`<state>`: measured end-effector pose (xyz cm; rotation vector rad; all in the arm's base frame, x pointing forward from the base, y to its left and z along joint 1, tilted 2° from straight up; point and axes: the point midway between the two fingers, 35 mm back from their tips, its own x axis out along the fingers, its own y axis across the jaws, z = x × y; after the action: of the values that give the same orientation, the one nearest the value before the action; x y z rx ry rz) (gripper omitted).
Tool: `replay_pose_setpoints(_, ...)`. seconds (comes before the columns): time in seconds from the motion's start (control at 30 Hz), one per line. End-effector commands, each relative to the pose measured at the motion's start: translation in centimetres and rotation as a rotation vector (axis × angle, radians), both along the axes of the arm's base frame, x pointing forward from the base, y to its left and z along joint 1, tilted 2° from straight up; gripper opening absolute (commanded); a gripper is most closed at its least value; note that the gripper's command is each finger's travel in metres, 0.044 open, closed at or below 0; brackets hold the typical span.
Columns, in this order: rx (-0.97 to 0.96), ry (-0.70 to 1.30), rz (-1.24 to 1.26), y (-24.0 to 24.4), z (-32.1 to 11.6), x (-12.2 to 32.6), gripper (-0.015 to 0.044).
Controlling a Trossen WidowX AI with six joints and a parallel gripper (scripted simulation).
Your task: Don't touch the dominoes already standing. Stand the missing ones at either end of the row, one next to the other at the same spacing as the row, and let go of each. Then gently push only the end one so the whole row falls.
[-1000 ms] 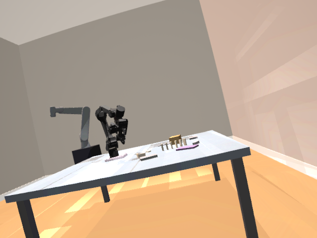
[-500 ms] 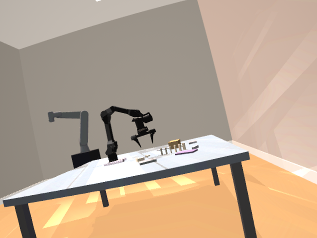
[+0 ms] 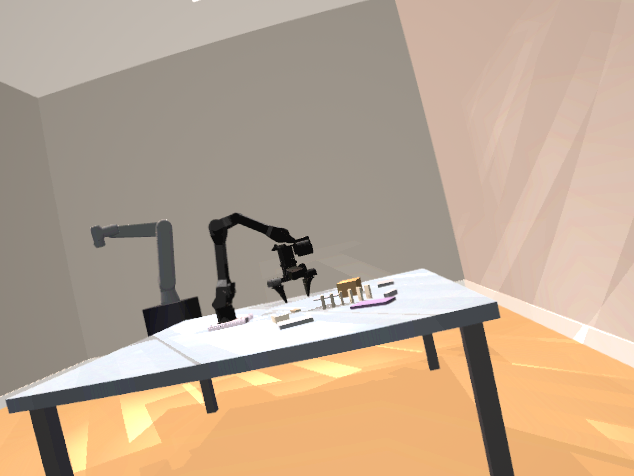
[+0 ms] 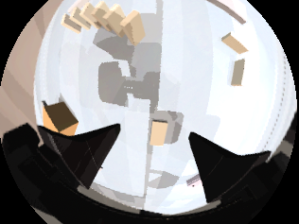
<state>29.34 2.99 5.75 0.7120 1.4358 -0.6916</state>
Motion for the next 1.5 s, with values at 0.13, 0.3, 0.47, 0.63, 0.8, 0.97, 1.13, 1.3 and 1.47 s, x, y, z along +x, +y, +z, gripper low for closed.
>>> replay_pose_setpoints(0.13,0.003,0.027,0.003,0.3,-3.0,-1.0,0.044)
replay_pose_setpoints(0.3,0.003,0.028,0.003,0.2,-3.7,-1.1,0.044)
replay_pose_setpoints(0.47,0.003,0.028,0.003,0.2,-4.4,-1.1,0.044)
replay_pose_setpoints(0.63,0.003,0.028,0.003,0.2,-4.4,-1.1,0.044)
replay_pose_setpoints(0.8,0.003,0.028,0.003,0.2,-4.4,-1.1,0.0309)
replay_pose_setpoints(0.97,0.003,0.028,0.003,0.2,-4.4,-1.1,0.0177)
replay_pose_setpoints(1.13,0.003,0.028,0.003,0.2,-4.4,-1.1,0.0107)
replay_pose_setpoints(1.3,0.003,0.028,0.003,0.2,-4.4,-1.1,0.0107)
replay_pose_setpoints(1.47,0.003,0.027,0.003,0.1,-2.6,-1.0,0.0107)
